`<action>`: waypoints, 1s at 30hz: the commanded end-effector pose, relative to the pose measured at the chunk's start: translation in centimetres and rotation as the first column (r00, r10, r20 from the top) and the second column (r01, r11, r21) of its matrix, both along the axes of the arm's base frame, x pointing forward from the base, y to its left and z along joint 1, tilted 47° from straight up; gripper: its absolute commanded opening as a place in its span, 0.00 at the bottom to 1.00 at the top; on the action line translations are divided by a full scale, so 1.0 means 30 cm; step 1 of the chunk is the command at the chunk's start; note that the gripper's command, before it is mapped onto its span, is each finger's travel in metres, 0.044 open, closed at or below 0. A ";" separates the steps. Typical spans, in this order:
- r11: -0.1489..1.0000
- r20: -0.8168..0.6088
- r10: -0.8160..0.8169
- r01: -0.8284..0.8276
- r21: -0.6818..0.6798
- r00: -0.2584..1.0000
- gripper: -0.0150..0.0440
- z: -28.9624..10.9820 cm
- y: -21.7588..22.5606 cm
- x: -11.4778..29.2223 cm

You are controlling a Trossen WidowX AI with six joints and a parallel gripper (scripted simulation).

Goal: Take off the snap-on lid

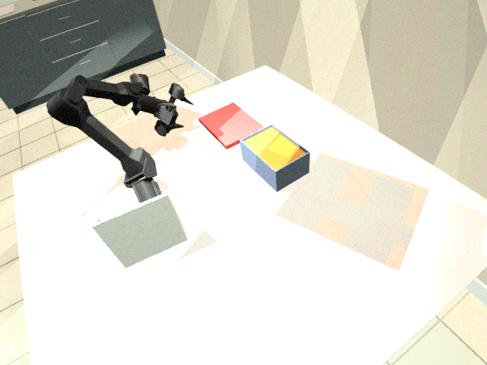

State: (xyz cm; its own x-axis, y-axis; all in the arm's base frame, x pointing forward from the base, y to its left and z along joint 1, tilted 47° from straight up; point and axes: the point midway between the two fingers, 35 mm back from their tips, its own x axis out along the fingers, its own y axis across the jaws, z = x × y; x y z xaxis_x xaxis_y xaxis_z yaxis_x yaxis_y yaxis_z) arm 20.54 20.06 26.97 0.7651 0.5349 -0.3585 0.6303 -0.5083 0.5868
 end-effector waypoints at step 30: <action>1.000 0.009 0.004 -0.004 0.009 1.000 1.00 0.011 -0.013 -0.006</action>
